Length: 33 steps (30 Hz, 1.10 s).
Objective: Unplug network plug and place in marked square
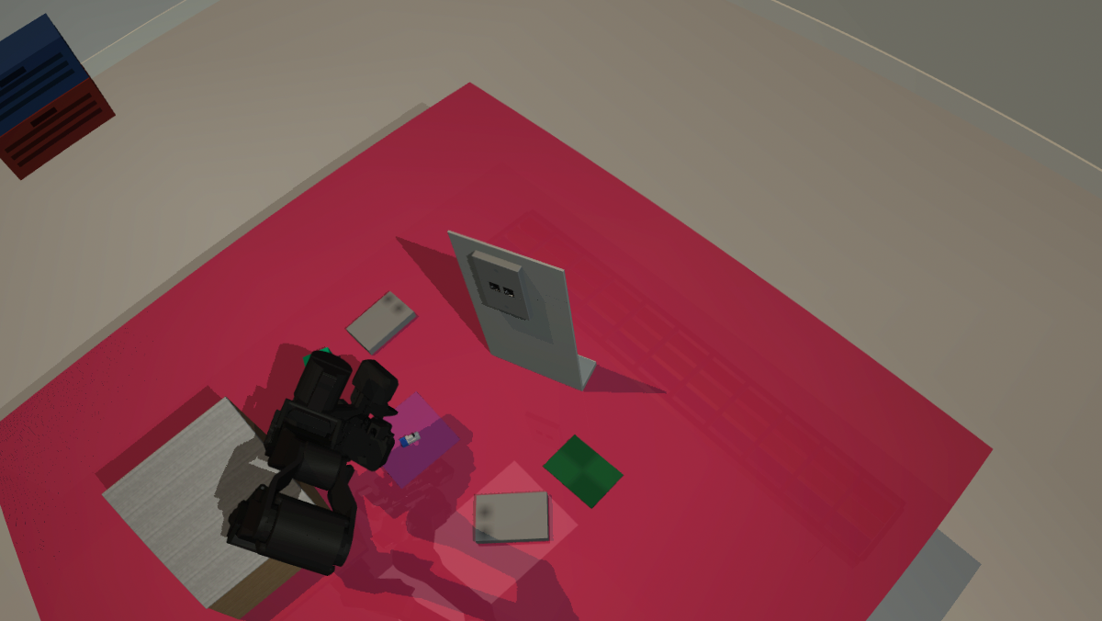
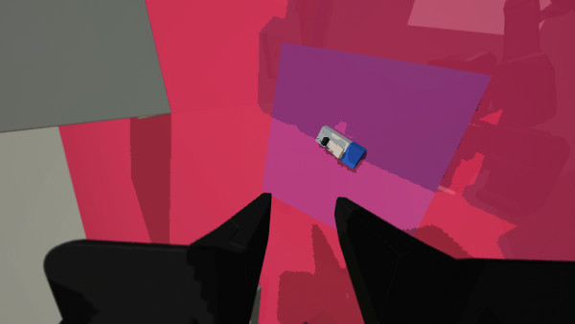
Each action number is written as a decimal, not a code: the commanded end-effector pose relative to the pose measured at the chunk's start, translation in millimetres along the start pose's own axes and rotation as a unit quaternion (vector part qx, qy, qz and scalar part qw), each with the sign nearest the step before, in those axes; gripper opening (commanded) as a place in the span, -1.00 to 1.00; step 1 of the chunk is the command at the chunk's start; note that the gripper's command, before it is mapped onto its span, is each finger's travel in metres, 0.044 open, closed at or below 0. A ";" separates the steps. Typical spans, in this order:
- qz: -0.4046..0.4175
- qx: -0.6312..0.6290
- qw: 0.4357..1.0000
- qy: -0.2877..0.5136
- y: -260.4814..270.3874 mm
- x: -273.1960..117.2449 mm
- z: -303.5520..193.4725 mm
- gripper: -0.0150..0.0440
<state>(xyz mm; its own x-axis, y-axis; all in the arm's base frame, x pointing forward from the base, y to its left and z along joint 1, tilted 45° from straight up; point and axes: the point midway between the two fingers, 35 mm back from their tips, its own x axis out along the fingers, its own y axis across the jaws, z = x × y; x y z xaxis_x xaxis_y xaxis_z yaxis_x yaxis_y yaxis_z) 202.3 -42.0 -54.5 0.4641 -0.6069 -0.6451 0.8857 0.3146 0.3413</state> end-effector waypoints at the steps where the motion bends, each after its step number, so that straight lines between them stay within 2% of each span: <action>1: 0.003 0.006 1.000 -0.003 4.8 -1.8 0.3 0.04; 33: 0.002 0.006 1.000 -0.002 17.6 -22.7 -1.2 0.04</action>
<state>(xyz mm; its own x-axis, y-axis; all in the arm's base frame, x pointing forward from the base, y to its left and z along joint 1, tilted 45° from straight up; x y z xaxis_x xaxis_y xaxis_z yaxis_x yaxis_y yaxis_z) 204.6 -23.8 -38.2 0.4619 -0.6074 -0.6463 0.8869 0.3131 0.3396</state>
